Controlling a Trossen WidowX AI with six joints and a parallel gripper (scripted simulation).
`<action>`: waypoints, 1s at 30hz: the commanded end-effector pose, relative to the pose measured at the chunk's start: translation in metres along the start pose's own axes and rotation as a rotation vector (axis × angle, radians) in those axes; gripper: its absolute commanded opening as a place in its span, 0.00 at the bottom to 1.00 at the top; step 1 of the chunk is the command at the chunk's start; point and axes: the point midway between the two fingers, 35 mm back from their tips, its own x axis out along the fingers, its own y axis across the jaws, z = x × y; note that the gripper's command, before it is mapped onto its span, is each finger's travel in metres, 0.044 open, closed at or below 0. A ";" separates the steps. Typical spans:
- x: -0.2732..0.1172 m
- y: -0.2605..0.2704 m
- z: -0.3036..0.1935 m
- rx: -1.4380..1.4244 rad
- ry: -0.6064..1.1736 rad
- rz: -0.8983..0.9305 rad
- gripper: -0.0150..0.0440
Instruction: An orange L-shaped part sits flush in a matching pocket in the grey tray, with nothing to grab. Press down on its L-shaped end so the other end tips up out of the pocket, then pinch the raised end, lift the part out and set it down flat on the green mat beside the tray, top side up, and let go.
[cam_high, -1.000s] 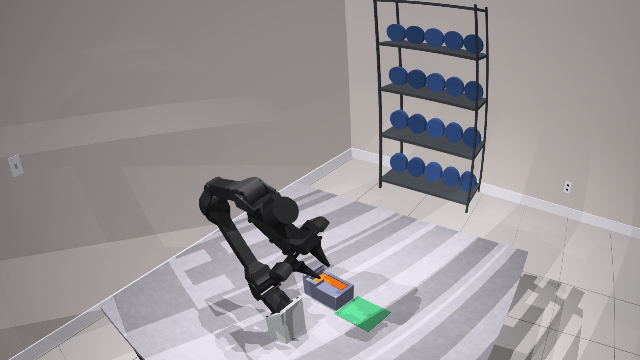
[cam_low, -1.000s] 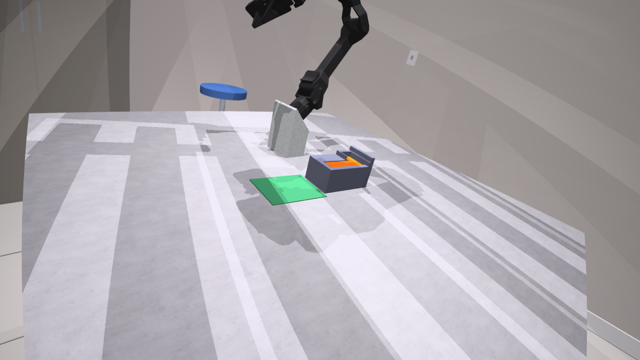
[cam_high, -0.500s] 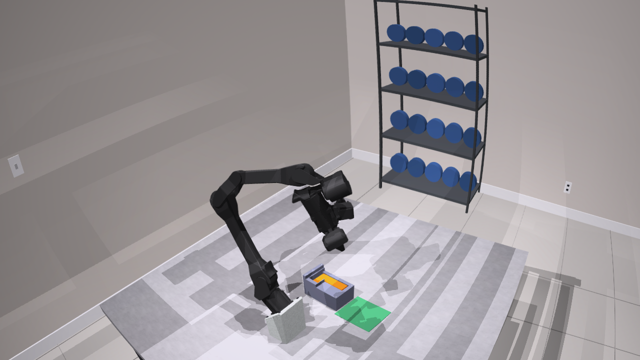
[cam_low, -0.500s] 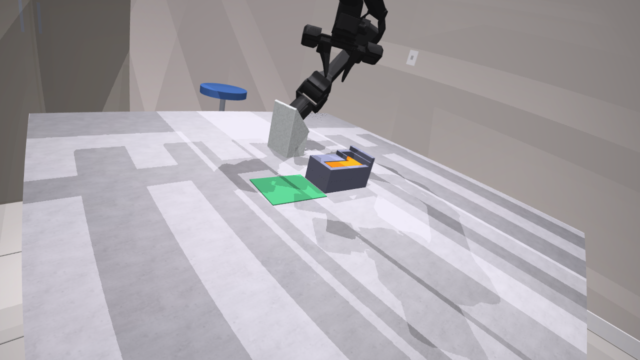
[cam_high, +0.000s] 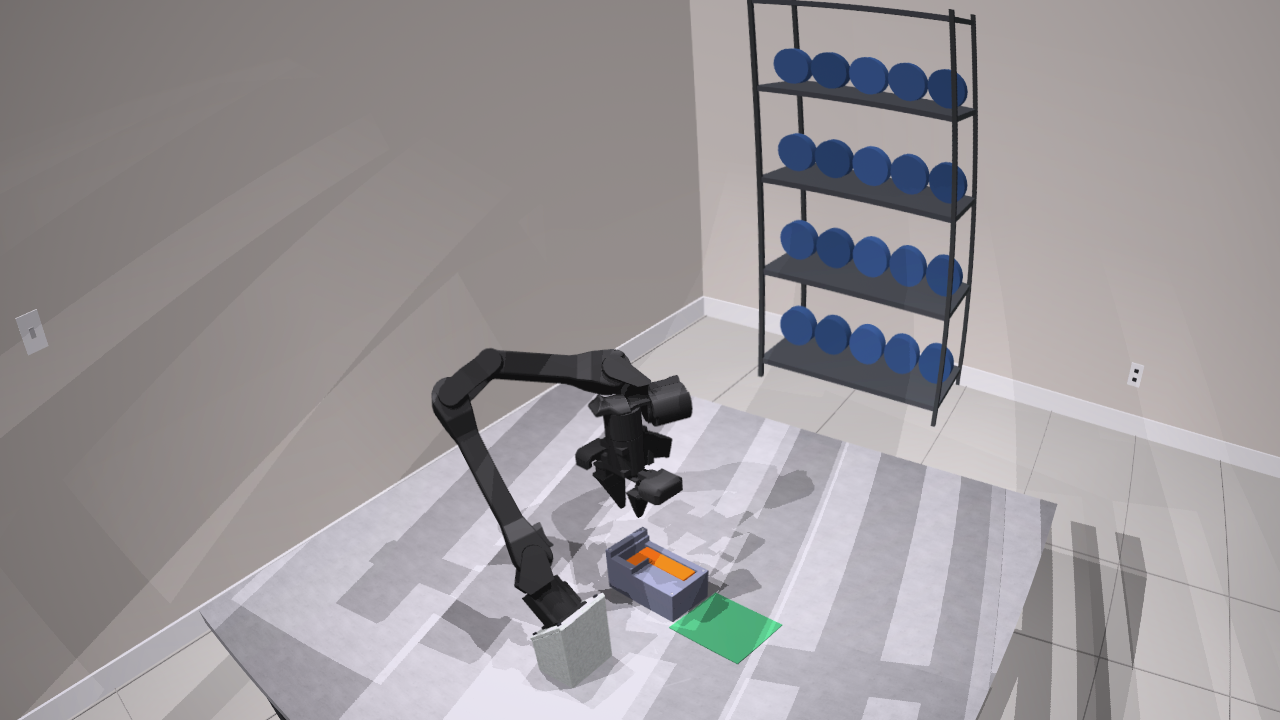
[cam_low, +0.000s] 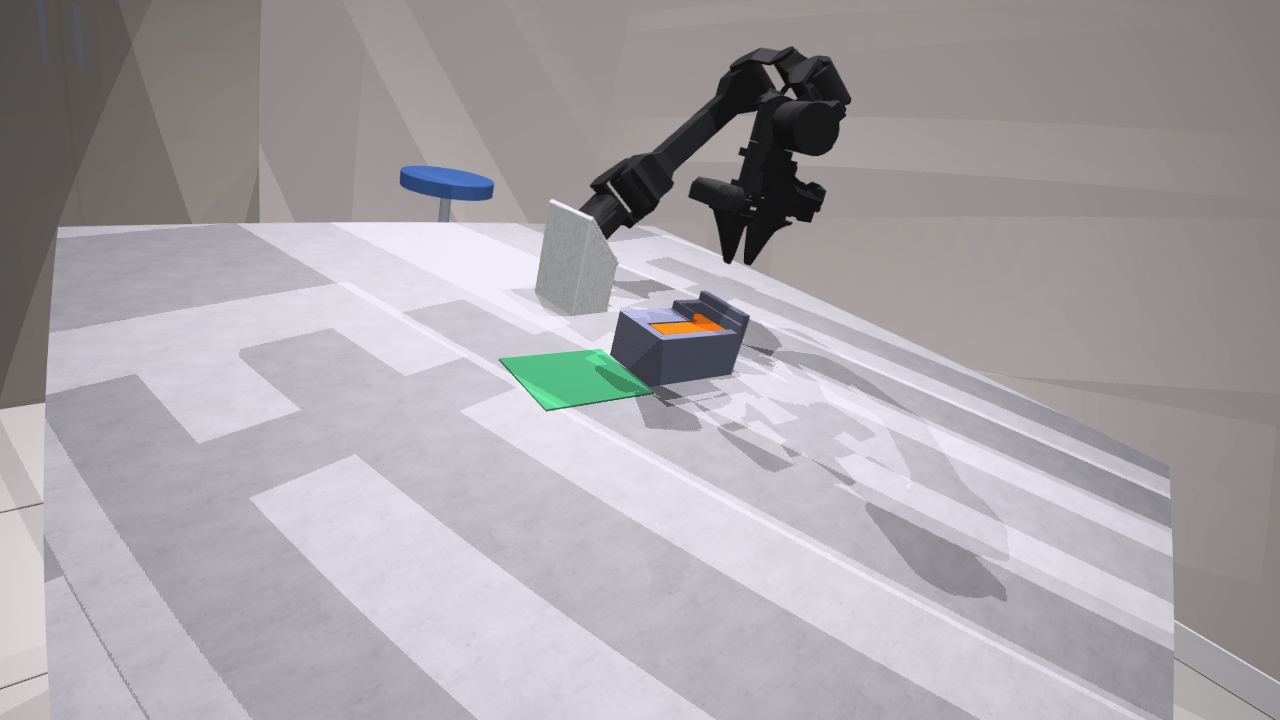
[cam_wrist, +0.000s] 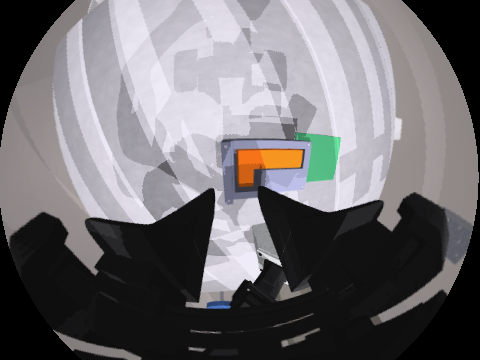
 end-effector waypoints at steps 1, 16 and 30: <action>0.007 0.003 -0.003 -0.012 0.016 0.013 0.56; 0.079 0.005 -0.005 -0.013 0.016 0.016 0.56; 0.098 0.005 -0.004 -0.013 0.016 0.016 0.56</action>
